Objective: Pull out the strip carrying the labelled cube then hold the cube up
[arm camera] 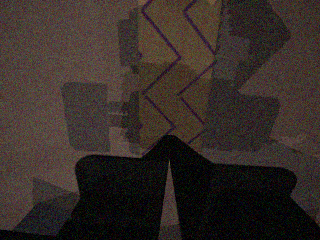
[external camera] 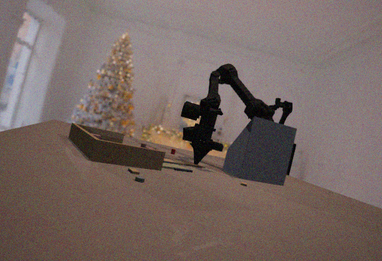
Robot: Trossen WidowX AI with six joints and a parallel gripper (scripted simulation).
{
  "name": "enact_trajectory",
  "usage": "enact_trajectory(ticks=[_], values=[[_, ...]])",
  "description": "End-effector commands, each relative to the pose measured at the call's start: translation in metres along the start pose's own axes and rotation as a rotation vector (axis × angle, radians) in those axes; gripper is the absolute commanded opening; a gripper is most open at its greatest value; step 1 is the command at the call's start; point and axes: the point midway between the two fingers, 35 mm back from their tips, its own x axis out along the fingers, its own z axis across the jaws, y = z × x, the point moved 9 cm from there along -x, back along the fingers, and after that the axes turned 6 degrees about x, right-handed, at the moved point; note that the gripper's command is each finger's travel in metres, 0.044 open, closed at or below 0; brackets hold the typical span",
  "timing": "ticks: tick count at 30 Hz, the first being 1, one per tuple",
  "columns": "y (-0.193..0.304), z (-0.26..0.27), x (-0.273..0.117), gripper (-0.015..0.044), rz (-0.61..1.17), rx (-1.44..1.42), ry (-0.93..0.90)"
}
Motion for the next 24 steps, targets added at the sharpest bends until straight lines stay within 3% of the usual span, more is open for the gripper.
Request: enact_trajectory(ticks=[1,6,10,14,24], values=[[0.0,0.0,-0.002,0.0,0.001,0.0,-0.001],[-0.006,-0.001,-0.04,0.0,0.03,-0.003,-0.007],[-0.006,-0.001,-0.041,0.0,0.032,-0.003,-0.007],[-0.025,0.001,-0.04,0.0105,0.03,-0.201,-0.01],[-0.063,0.006,-0.044,0.0367,0.028,-0.218,-0.011]])
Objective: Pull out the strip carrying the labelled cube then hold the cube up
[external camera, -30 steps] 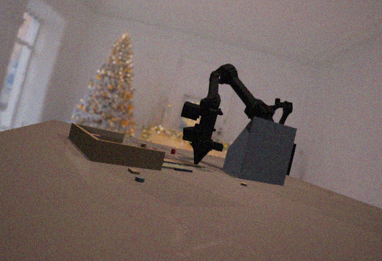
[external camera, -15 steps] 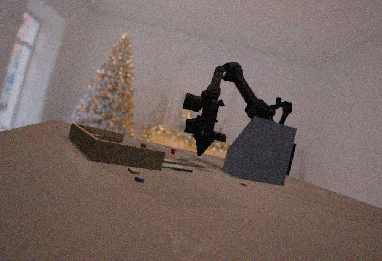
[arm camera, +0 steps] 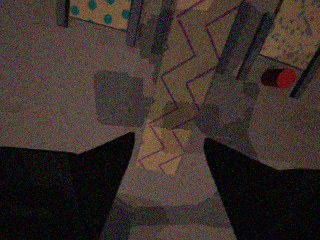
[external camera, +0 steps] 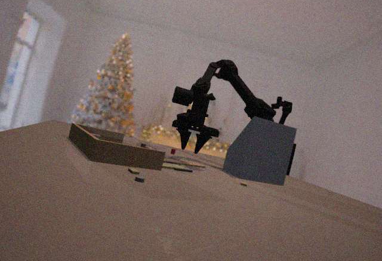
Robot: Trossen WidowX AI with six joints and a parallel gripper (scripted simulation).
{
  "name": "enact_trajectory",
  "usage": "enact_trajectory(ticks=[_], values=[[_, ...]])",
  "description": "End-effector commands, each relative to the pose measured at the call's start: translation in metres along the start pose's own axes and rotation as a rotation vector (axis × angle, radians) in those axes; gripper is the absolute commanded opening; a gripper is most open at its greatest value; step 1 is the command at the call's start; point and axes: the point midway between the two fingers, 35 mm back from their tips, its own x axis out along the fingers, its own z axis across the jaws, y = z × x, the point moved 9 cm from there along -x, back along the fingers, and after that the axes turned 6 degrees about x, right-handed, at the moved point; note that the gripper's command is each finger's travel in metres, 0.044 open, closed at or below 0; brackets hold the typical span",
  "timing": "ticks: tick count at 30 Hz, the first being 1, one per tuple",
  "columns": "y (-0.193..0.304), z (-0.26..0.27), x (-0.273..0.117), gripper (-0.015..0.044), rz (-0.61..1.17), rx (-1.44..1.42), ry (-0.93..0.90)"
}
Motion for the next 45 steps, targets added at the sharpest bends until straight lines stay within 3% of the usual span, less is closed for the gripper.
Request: enact_trajectory(ticks=[1,3,35,42,45], values=[[-0.015,-0.002,-0.002,0.0394,0.001,0.003,0.004],[-0.023,-0.004,-0.003,0.044,0.001,0.003,0.004],[-0.15,-0.024,-0.02,0.044,-0.005,0.009,0.004],[-0.151,-0.024,-0.011,0.0256,-0.006,0.009,0.004],[-0.151,-0.024,-0.006,0.025,-0.006,0.009,0.004]])
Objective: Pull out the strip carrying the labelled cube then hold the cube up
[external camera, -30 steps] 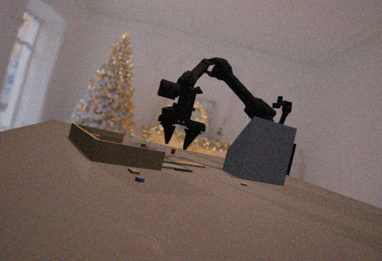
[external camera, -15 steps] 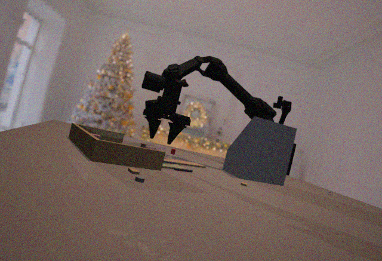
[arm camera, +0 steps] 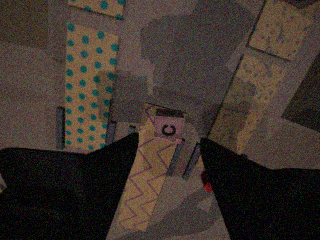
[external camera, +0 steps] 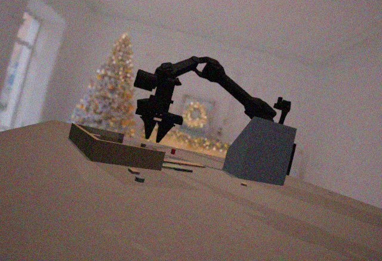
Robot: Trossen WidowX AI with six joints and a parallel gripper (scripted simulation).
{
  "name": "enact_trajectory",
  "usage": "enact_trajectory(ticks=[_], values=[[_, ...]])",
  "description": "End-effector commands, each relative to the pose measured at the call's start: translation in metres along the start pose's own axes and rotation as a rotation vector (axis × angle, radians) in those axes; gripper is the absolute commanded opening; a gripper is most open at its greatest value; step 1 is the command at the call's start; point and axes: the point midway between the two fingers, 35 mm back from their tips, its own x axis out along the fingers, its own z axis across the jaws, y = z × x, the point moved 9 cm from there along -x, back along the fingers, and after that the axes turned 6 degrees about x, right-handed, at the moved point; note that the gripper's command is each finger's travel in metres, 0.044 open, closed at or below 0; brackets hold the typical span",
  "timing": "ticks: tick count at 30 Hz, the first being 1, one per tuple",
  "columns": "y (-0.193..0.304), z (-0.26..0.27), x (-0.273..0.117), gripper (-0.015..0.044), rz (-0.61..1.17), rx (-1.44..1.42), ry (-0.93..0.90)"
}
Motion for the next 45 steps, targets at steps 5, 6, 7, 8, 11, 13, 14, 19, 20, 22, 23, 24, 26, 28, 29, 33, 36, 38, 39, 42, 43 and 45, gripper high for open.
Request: enact_trajectory(ticks=[5,6,7,8,11,13,14,19,20,22,23,24,26,28,29,33,36,38,39,42,43,45], values=[[0.0,-0.001,0.016,0.025,0.007,-0.001,0.0],[0.0,-0.001,0.017,0.025,0.007,-0.001,0.0],[0.0,-0.001,0.019,0.025,0.007,-0.001,0.0],[0.0,-0.001,0.021,0.025,0.007,-0.001,0.0],[0.0,-0.001,0.026,0.025,0.008,-0.001,0.0],[0.0,-0.001,0.029,0.025,0.008,-0.001,0.001],[0.001,-0.001,0.03,0.025,0.008,-0.001,0.001],[0.001,-0.001,0.039,0.025,0.008,-0.001,0.001],[0.001,-0.001,0.04,0.025,0.008,-0.001,0.001],[0.001,-0.001,0.044,0.025,0.008,-0.001,0.002],[0.001,-0.001,0.045,0.025,0.008,-0.001,0.002],[0.001,-0.001,0.047,0.025,0.008,-0.001,0.002],[0.001,-0.001,0.049,0.025,0.009,-0.001,0.002],[0.001,-0.001,0.049,0.025,0.009,-0.001,0.002],[0.001,-0.001,0.049,0.025,0.009,-0.001,0.002],[0.0,0.0,0.047,0.0224,0.003,0.002,0.0],[0.0,0.0,0.047,0.0145,0.003,0.002,0.0],[0.0,0.0,0.047,0.0132,0.003,0.002,0.0],[0.0,0.0,0.047,0.0125,0.003,0.002,0.0],[0.0,0.0,0.047,0.0105,0.003,0.002,0.0],[0.0,0.0,0.047,0.0079,0.003,0.002,0.0],[0.001,0.0,0.046,0.0026,0.003,0.002,0.0]])
